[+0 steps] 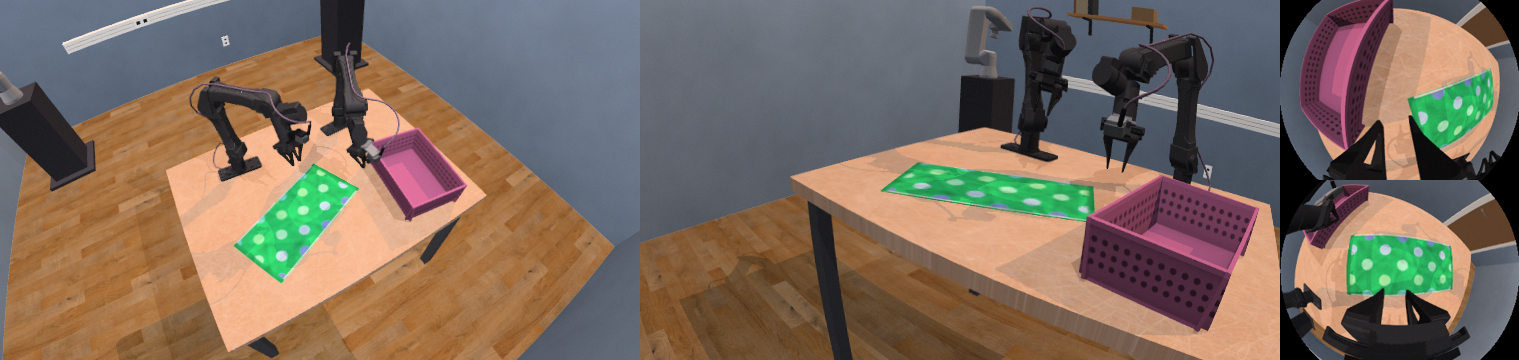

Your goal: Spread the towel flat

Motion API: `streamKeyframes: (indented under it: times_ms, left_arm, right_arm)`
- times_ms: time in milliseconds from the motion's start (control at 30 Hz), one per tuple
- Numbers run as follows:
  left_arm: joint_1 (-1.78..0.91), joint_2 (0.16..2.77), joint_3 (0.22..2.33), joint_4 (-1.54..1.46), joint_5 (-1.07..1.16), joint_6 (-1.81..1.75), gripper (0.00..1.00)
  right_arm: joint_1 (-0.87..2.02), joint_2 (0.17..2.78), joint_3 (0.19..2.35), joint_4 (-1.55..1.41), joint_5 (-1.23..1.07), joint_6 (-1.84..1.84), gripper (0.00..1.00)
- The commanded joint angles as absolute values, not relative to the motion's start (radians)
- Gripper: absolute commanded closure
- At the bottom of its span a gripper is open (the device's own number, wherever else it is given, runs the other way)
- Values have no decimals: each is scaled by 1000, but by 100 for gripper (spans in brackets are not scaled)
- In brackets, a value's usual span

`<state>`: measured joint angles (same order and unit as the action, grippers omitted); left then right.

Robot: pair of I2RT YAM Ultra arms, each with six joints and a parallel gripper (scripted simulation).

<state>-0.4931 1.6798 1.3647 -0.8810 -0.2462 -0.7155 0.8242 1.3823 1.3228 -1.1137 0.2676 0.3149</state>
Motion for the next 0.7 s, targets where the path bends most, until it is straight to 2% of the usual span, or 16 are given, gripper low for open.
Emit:
streamKeyframes:
  times_ms: [0, 200, 333, 667]
  left_arm:
    - [-509, 1777, 1442, -975, -159, -805, 66]
    - [-494, 1918, 1531, -1030, -75, -845, 66]
    - [-539, 1981, 1473, -952, -70, -877, 66]
    - [-525, 1953, 1510, -952, -77, -878, 66]
  right_arm:
    - [863, 1465, 1379, -1222, 194, 381, 66]
    - [899, 1585, 1428, -1265, 119, 401, 66]
    - [960, 1646, 1372, -1211, 101, 453, 66]
    - [1104, 1746, 1304, -1060, 118, 595, 66]
